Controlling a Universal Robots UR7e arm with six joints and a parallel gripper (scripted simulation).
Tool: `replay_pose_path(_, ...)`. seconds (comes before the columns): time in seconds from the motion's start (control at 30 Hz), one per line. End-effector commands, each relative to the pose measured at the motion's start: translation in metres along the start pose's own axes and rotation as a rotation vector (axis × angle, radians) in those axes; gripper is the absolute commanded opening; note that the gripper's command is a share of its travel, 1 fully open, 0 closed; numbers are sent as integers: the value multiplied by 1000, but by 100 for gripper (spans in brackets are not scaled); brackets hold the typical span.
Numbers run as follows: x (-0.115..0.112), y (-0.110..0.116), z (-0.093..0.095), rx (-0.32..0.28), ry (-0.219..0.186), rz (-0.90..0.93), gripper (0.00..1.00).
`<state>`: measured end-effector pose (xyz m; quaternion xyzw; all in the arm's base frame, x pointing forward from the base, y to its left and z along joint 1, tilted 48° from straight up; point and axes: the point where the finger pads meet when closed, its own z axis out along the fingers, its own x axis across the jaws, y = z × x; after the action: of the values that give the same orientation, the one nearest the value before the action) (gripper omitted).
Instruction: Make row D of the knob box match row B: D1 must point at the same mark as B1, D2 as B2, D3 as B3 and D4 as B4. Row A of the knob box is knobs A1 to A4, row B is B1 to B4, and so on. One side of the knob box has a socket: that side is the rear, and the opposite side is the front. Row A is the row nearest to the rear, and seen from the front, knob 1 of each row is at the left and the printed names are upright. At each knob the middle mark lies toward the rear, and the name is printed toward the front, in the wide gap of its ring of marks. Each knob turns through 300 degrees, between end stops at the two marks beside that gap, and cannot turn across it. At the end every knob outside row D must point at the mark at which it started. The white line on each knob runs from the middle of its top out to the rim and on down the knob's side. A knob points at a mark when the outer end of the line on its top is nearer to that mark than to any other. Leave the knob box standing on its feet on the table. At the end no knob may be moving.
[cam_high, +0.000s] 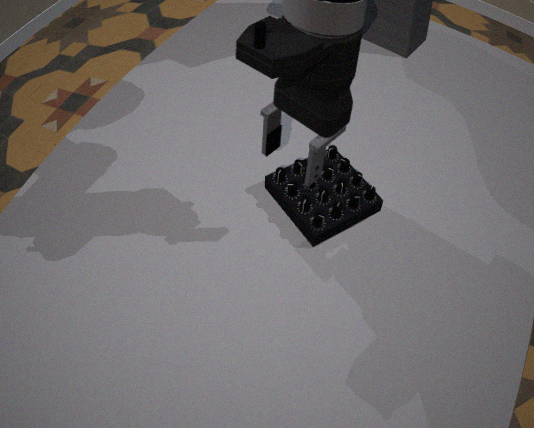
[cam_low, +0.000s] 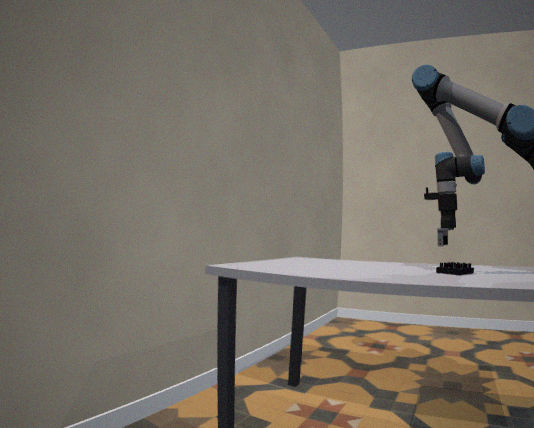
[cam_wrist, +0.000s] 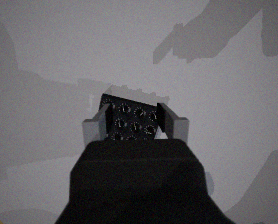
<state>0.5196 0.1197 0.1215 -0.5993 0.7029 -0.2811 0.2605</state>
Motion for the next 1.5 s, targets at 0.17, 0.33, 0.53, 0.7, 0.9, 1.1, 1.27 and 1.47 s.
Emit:
replay_pose_path(0.17, -9, 39, 19, 22, -37, 136, 100)
replay_pose_path(0.33, -12, 53, 26, 26, -50, 185, 100)
replay_pose_path(0.53, -14, 62, 30, 28, -58, 214, 100)
replay_pose_path(0.7, -15, 69, 32, 29, -65, 238, 100)
replay_pose_path(0.9, -16, 73, 34, 30, -69, 251, 100)
replay_pose_path(1.1, -16, 74, 34, 30, -70, 253, 100)
replay_pose_path(1.27, -16, 74, 34, 30, -70, 253, 100)
replay_pose_path(1.47, -16, 74, 34, 30, -70, 253, 100)
